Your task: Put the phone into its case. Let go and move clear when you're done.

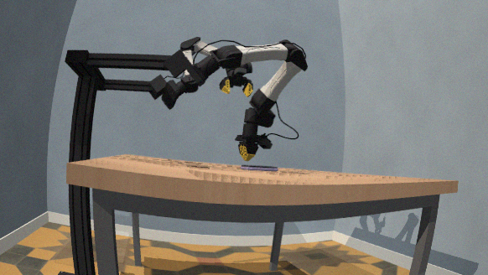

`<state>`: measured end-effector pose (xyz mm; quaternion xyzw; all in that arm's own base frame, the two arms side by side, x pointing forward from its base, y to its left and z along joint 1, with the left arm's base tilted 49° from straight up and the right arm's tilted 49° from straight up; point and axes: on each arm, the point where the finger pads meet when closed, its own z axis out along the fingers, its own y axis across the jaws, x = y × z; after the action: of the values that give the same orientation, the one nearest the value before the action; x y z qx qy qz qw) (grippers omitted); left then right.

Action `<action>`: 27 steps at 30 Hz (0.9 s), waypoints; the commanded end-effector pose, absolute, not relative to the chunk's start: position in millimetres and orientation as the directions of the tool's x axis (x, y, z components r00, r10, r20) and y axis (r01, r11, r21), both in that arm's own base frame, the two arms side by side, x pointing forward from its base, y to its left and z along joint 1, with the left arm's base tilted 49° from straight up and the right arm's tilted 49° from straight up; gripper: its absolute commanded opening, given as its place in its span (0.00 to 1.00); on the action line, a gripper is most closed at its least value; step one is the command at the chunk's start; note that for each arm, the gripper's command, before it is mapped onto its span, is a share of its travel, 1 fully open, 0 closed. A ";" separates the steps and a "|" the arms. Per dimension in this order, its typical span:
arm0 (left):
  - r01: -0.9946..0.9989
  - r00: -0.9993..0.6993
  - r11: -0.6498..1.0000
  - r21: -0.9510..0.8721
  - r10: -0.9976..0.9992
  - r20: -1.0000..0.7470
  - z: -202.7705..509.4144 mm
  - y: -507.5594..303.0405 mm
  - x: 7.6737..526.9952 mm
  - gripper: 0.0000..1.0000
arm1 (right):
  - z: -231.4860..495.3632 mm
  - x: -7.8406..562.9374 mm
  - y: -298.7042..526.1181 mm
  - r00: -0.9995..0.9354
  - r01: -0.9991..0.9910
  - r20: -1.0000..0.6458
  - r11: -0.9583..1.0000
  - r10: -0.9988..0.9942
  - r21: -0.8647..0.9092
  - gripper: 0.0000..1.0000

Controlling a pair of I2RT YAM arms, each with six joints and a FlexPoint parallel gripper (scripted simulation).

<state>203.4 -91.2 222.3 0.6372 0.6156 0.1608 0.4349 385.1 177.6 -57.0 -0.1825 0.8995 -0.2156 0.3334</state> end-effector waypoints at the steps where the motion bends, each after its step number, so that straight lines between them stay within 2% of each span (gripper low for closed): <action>1: 0.654 0.263 0.095 0.750 0.901 -0.344 230.3 -99.9 195.6 1.00 | -40.3 387.5 193.8 -0.685 -0.159 -0.560 0.846 -0.466 -0.510 0.00; 5: 0.653 0.264 0.096 0.752 0.901 -0.344 230.7 -99.8 195.4 1.00 | -38.8 387.2 204.6 -0.670 -0.173 -0.576 0.853 -0.468 -0.492 0.00; 8: 0.653 0.264 0.096 0.752 0.901 -0.344 230.7 -99.8 195.4 1.00 | -38.9 389.7 199.6 -0.676 -0.163 -0.576 0.855 -0.460 -0.492 0.33; 9: 0.653 0.264 0.096 0.752 0.901 -0.344 230.7 -99.8 195.4 1.00 | -38.9 389.7 199.6 -0.676 -0.163 -0.576 0.855 -0.460 -0.492 0.36; 27: 0.653 0.264 0.096 0.751 0.901 -0.344 230.7 -99.8 195.4 1.00 | -58.9 409.4 193.4 -0.678 -0.172 -0.567 0.851 -0.467 -0.496 0.36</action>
<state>198.0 -98.3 220.0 0.6583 0.5967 0.1442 0.4357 400.1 184.3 -64.3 -0.1798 0.8966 -0.2173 0.3415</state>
